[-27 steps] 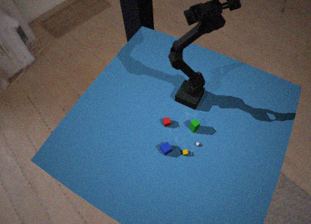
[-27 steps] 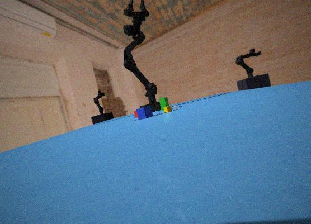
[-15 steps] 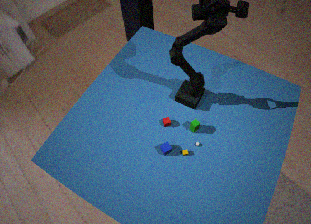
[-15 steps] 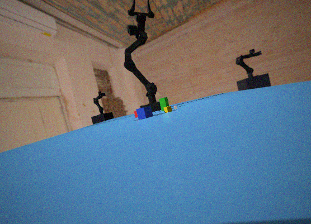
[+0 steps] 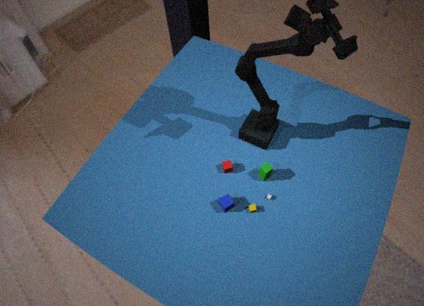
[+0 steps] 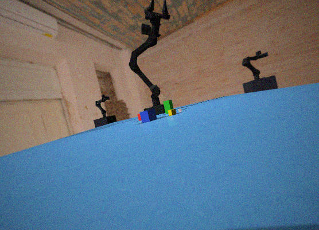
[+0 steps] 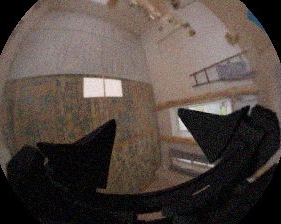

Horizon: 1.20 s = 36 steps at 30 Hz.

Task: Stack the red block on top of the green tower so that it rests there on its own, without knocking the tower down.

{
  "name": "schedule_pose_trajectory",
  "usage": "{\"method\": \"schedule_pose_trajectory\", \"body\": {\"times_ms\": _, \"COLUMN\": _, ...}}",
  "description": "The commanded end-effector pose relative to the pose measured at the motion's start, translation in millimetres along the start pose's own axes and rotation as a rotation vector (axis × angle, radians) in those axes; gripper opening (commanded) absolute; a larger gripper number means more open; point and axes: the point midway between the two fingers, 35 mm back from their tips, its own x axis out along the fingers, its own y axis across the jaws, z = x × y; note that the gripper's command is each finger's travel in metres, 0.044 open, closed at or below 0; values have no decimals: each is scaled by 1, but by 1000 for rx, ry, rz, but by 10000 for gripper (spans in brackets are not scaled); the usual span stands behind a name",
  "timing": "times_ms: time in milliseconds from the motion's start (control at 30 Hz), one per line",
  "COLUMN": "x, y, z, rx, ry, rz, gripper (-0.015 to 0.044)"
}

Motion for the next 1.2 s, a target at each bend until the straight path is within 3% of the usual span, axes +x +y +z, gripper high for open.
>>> {"method": "schedule_pose_trajectory", "body": {"times_ms": 0, "x": 7, "y": -39, "z": -3, "rx": -261, "ry": 18, "rz": -55, "gripper": 440}}
{"method": "schedule_pose_trajectory", "body": {"times_ms": 600, "x": 28, "y": -141, "z": 66, "rx": -1097, "ry": 11, "rz": -291, "gripper": 440}}
{"method": "schedule_pose_trajectory", "body": {"times_ms": 1167, "x": -3, "y": -251, "z": 225, "rx": -1841, "ry": 189, "rz": -879, "gripper": 440}}
